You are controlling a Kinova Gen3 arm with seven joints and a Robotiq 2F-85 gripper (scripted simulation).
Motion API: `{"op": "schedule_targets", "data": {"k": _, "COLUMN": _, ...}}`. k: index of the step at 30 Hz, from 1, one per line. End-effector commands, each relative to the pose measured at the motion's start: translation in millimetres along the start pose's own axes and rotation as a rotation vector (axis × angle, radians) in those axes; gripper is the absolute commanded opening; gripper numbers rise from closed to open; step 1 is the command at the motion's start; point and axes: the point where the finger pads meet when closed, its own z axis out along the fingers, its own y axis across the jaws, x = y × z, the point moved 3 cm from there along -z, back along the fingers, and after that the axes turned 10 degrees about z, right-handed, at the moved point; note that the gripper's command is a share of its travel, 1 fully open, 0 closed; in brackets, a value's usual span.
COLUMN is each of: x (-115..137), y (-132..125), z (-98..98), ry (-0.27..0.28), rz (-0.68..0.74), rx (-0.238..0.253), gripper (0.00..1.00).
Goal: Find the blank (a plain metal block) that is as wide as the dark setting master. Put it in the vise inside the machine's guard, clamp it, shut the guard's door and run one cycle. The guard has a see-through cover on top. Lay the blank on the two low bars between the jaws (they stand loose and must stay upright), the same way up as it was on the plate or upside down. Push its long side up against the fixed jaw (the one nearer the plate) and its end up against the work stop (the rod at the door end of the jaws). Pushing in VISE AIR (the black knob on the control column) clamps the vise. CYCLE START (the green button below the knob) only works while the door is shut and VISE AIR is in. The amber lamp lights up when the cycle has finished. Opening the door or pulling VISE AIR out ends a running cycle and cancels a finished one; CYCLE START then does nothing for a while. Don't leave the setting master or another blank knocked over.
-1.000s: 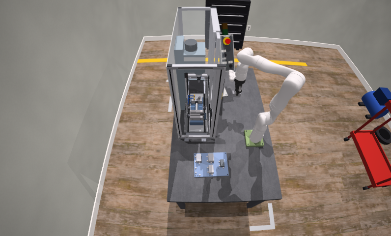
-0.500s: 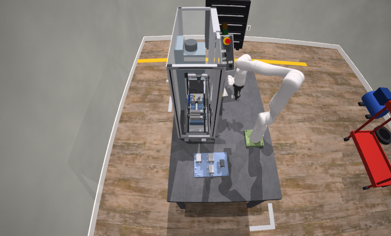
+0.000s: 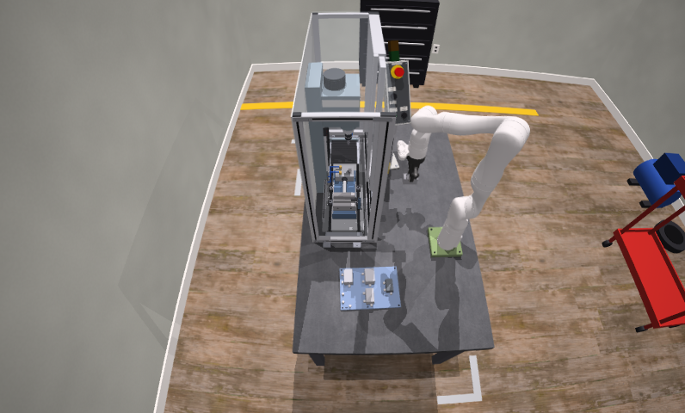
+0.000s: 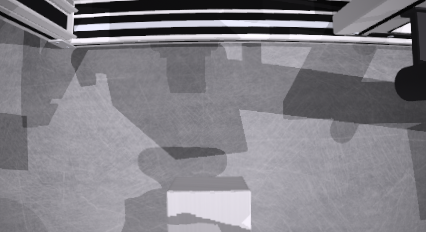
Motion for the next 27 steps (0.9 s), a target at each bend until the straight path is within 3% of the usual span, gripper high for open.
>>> {"op": "schedule_targets", "data": {"k": 1, "x": 0.5, "y": 0.4, "z": 0.4, "ry": 0.001, "rz": 0.0, "rx": -0.001, "gripper": 0.1}}
{"op": "schedule_targets", "data": {"k": 5, "x": 0.5, "y": 0.4, "z": 0.4, "ry": 0.001, "rz": 0.0, "rx": -0.001, "gripper": 0.1}}
{"op": "schedule_targets", "data": {"k": 10, "x": 0.9, "y": 2.6, "z": 42.5, "ry": 0.001, "rz": 0.0, "rx": -0.001, "gripper": 0.1}}
{"op": "schedule_targets", "data": {"k": 27, "x": 0.9, "y": 2.6, "z": 42.5, "ry": 0.001, "rz": 0.0, "rx": -0.001, "gripper": 0.1}}
